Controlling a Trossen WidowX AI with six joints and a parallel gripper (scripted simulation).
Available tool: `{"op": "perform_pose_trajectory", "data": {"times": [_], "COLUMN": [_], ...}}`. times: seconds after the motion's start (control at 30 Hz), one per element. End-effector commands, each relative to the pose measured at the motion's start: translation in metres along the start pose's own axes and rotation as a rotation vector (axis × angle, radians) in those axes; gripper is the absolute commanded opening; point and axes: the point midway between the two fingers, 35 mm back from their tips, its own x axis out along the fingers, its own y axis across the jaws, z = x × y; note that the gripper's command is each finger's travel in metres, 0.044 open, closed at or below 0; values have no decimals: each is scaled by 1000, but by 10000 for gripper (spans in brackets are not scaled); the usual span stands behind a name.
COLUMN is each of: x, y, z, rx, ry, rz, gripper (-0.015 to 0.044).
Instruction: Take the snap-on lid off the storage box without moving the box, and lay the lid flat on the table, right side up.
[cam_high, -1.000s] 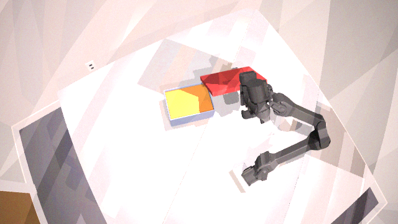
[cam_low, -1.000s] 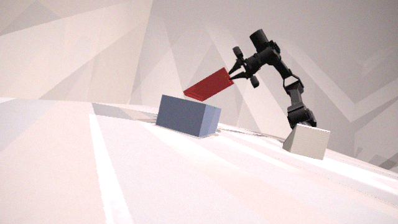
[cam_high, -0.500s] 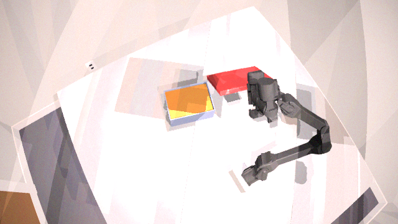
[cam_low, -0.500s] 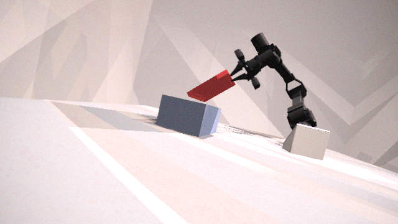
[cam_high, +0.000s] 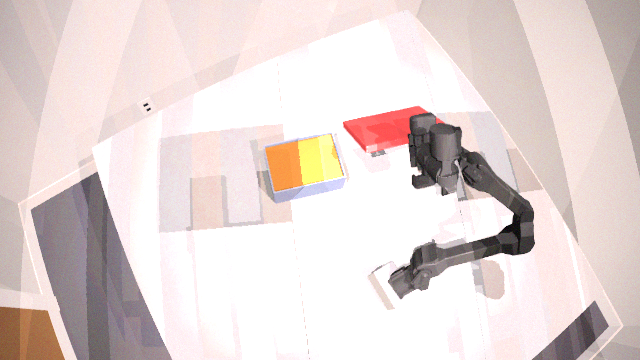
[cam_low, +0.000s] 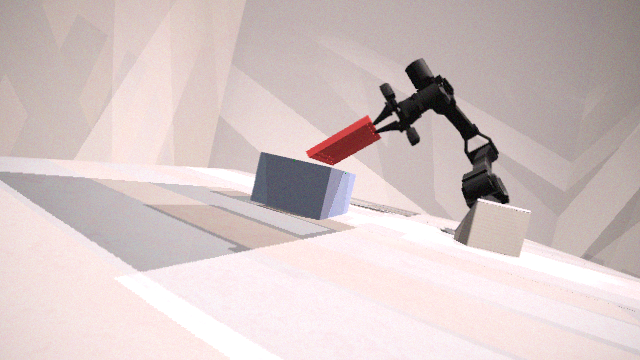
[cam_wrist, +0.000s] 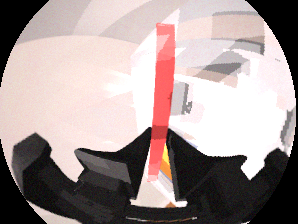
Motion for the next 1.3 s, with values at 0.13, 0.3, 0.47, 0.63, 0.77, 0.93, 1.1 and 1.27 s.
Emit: {"op": "perform_pose_trajectory", "data": {"times": [0.13, 0.3, 0.47, 0.63, 0.77, 0.93, 1.1, 1.27], "x": [-4, -5, -5, -6, -7, -7, -8, -9], "y": [1, 0, -1, -2, -2, -3, -4, -5], "z": [20, 29, 39, 49, 57, 67, 77, 87], "rx": [12, 11, 11, 10, 10, 9, 9, 9], "ry": [7, 7, 7, 6, 6, 6, 6, 6], "rz": [10, 10, 10, 10, 10, 10, 9, 9], "gripper": [0, 0, 0, 0, 0, 0, 0, 0]}}
